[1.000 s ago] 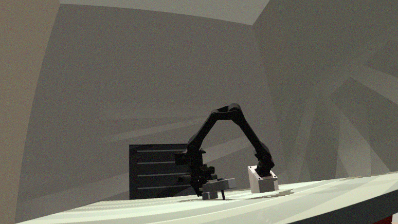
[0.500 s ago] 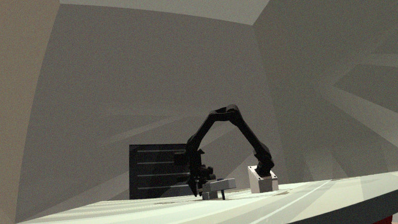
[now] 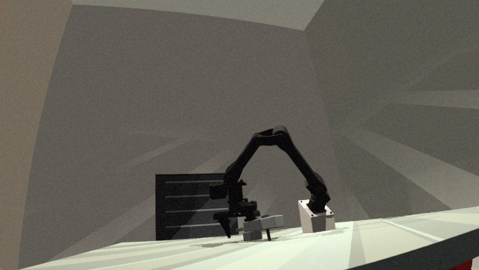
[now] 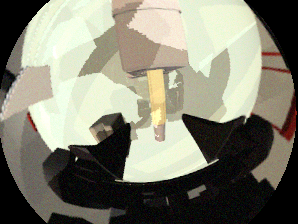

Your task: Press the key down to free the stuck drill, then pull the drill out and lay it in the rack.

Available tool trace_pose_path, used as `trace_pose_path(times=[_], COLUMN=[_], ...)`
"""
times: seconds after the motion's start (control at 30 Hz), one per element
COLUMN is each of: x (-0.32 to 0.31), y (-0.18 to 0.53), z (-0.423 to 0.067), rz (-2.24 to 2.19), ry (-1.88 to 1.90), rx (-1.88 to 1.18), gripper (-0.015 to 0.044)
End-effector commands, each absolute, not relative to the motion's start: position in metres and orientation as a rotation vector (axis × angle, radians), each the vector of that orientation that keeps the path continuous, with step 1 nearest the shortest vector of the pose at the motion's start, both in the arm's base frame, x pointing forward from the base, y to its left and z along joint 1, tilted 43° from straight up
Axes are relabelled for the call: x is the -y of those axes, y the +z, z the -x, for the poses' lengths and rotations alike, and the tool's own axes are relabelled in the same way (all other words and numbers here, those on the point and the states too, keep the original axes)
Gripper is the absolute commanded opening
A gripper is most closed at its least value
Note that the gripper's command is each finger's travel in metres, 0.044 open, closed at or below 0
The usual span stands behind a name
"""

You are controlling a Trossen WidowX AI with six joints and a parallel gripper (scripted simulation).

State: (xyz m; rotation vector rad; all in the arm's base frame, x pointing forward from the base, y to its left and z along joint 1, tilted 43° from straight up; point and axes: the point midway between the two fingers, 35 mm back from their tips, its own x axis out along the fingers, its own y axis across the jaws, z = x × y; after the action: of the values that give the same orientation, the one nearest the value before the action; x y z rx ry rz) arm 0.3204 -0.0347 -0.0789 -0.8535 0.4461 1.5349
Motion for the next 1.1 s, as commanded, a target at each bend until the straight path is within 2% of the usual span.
trace_pose_path(times=[0.0, 1.07], x=[0.0318, 0.0231], y=[-0.0778, -0.0737], z=[-0.3195, -0.3174], rz=[0.85, 0.849], ry=[1.536, 1.536], rx=[-0.448, -0.448], gripper=[0.044, 0.044])
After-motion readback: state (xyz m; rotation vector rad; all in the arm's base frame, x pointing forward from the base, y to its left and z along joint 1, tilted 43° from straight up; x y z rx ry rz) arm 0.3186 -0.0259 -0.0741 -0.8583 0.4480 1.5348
